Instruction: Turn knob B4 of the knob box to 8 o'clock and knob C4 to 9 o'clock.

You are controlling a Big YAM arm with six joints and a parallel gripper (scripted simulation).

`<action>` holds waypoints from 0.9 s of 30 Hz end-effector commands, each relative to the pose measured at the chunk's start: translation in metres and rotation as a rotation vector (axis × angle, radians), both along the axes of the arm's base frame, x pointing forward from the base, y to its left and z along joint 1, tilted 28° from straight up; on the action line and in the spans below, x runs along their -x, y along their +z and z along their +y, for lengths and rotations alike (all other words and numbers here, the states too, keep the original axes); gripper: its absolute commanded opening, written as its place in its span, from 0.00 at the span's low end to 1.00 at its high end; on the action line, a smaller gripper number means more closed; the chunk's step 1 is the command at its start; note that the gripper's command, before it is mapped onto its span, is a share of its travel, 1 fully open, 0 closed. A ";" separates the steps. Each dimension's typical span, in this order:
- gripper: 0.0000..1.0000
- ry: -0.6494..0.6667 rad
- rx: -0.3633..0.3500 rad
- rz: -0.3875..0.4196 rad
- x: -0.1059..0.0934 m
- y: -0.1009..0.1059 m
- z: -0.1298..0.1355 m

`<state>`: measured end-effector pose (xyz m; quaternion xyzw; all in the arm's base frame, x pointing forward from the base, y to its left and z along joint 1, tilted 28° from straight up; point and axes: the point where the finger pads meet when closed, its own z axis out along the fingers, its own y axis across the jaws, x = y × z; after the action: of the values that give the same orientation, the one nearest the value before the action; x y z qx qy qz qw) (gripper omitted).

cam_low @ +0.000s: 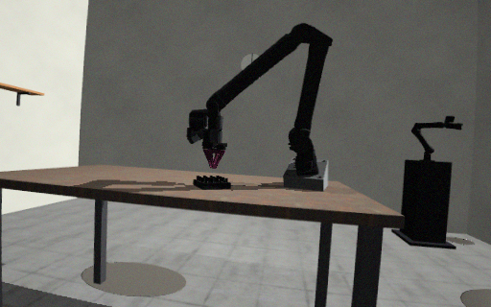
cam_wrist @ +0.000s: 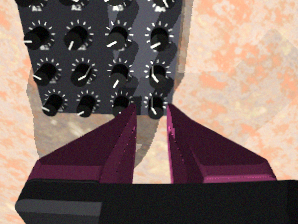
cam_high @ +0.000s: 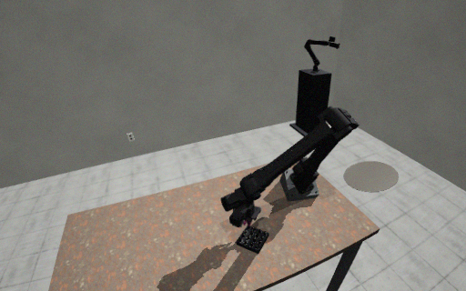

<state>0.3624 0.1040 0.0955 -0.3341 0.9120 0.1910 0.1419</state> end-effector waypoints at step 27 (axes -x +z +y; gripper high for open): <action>0.19 0.246 0.034 -0.148 -0.013 0.029 -0.007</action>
<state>0.3663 0.0951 0.1152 -0.4466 0.8623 0.1705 0.1672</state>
